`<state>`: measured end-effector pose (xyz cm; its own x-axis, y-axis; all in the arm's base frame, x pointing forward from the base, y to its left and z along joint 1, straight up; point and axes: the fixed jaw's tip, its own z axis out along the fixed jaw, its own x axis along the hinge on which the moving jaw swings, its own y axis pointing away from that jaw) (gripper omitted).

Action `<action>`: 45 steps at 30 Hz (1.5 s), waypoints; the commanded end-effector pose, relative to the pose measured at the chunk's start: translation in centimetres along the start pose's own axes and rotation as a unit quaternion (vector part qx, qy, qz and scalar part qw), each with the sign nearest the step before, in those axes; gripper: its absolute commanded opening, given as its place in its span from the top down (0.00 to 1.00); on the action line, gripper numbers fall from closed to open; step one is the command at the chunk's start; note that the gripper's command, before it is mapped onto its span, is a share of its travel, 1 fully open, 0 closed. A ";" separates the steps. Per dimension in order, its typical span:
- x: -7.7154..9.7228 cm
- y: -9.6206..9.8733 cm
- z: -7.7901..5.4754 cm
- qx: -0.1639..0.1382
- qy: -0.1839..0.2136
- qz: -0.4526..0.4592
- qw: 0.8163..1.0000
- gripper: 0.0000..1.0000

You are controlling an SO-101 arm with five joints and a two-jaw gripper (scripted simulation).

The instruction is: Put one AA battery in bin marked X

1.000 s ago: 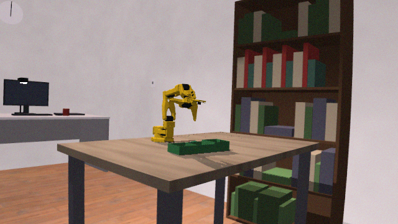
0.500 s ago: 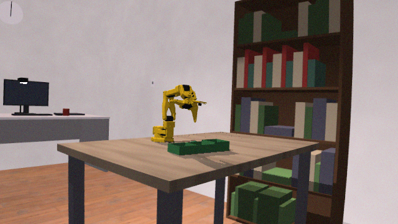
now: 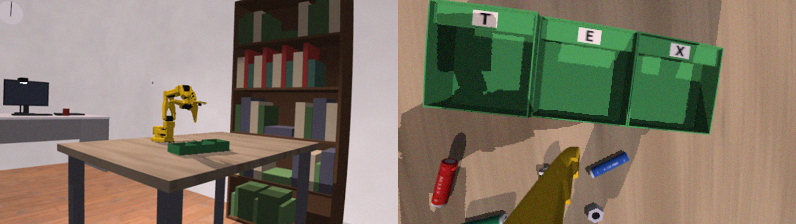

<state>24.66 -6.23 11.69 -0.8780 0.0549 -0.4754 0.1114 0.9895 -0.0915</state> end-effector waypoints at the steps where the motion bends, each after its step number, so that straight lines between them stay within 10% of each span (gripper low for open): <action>1: -1.5 -1.0 -0.4 0.015 -0.040 0.002 0.999 0.00; 20: -5.5 -8.3 2.6 0.105 -0.142 0.019 0.984 0.00; 45: -5.8 -8.7 2.4 0.111 -0.151 0.019 0.982 0.00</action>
<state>29.53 -14.94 11.28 -0.7423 0.0422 -0.6687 0.2521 0.9423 -0.2203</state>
